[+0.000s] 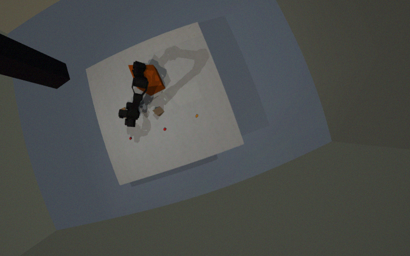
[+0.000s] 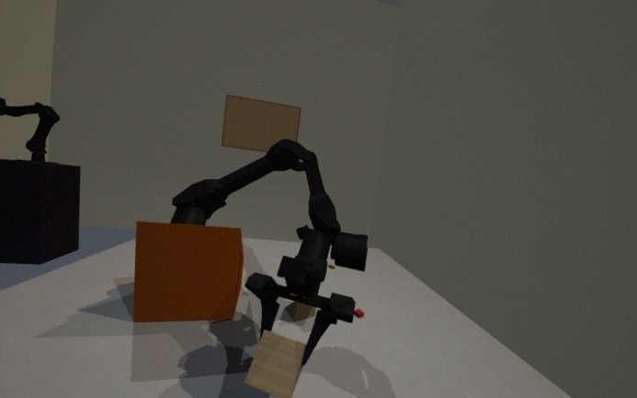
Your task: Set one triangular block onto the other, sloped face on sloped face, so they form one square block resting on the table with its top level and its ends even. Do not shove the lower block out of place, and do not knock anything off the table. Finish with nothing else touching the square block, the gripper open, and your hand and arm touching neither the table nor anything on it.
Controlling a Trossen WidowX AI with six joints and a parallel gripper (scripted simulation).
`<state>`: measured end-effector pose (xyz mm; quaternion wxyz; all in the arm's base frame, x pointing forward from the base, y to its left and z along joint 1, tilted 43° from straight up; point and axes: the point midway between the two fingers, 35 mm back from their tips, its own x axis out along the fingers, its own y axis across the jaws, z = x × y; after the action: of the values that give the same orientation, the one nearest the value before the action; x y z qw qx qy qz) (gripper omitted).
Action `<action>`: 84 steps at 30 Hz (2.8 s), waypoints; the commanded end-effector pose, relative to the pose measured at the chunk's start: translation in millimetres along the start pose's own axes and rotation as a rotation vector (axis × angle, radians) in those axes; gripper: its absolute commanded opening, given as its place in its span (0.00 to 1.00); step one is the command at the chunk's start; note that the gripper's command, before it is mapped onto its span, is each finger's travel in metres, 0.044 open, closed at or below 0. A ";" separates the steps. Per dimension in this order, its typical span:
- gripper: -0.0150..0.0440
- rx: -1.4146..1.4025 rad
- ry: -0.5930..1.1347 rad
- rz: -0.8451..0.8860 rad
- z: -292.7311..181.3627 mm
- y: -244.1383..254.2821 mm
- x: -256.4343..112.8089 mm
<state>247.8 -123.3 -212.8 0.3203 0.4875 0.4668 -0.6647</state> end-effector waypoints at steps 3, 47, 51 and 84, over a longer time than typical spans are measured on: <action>0.25 -0.004 0.001 0.002 2.4 0.2 -2.3; 0.25 -1.374 0.256 0.122 9.3 -1.8 7.3; 0.25 -1.498 0.273 0.156 10.0 -1.9 7.8; 0.25 -2.482 0.273 0.579 16.7 -1.4 9.8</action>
<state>237.8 -137.2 -219.5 0.6351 0.0299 0.6974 0.3308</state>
